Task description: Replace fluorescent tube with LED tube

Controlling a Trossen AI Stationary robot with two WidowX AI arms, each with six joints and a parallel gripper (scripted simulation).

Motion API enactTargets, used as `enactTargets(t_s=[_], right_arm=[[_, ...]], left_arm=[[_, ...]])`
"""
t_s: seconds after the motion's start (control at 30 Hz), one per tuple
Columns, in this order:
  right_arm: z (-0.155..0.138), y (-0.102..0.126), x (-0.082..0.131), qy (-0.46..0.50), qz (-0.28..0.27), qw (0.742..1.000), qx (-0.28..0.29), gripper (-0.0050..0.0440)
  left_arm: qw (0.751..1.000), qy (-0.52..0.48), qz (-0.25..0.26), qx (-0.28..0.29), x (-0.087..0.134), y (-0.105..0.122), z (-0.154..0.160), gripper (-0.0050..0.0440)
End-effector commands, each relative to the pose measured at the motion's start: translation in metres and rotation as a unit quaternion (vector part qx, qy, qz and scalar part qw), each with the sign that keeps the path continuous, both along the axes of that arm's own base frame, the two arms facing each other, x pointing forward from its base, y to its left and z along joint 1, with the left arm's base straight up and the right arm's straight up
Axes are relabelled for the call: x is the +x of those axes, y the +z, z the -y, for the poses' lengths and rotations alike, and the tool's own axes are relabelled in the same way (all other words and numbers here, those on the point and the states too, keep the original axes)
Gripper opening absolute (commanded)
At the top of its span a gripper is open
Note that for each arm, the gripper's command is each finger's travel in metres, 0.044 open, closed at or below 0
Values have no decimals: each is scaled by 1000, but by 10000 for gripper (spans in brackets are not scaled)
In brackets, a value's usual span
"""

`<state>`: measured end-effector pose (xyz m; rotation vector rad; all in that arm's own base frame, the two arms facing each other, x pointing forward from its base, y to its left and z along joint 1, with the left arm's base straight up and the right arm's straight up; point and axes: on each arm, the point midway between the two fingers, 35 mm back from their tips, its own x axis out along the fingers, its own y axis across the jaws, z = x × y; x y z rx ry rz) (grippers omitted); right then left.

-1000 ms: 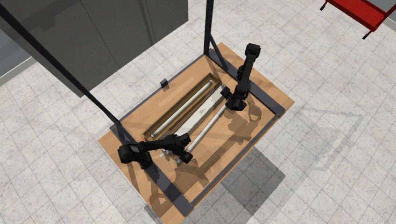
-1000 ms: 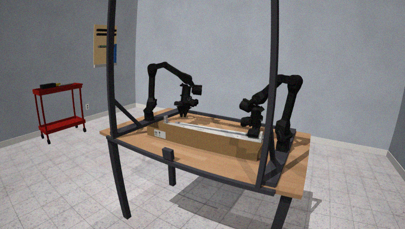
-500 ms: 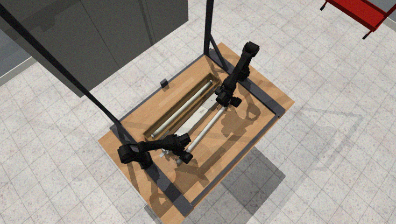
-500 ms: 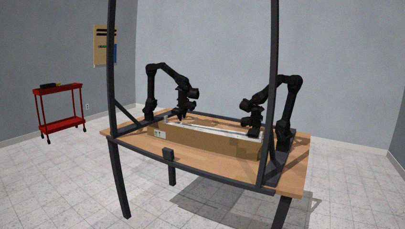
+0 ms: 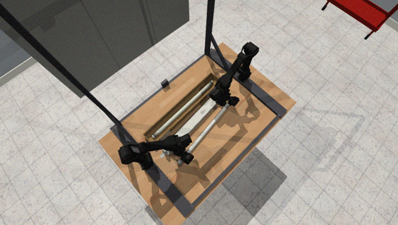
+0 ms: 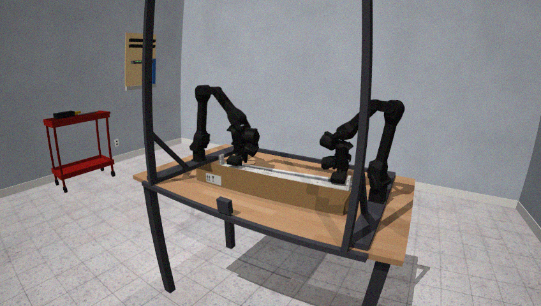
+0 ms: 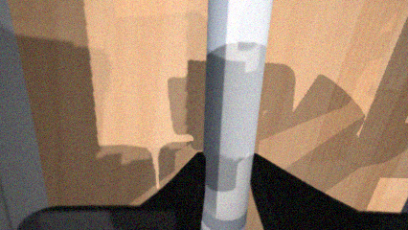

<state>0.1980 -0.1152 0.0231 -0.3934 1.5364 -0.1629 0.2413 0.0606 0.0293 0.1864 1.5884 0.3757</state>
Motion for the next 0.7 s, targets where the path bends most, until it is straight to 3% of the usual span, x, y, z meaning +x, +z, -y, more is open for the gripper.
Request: enactTargets(t_s=[0.0, 0.13, 0.27, 0.43, 0.5, 0.6, 0.67], right_arm=[[3, 8, 7, -1, 17, 1000, -7, 78], [3, 8, 7, -1, 17, 1000, -7, 78], [3, 8, 7, -1, 17, 1000, -7, 78], [3, 8, 7, -1, 17, 1000, -7, 78], [3, 8, 7, -1, 17, 1000, -7, 78], [3, 8, 7, -1, 17, 1000, -7, 78], [3, 8, 7, -1, 17, 1000, -7, 78]], left_arm=[[1000, 1, 7, 6, 2, -3, -4, 230], [1000, 1, 7, 5, 2, -6, -6, 230], [1000, 1, 12, 5, 4, -4, -5, 134], [1000, 2, 18, 4, 7, -2, -4, 67], [1000, 2, 18, 4, 7, -2, -4, 67], [1000, 2, 18, 4, 7, -2, -4, 16], [1000, 2, 18, 4, 7, -2, -4, 64]])
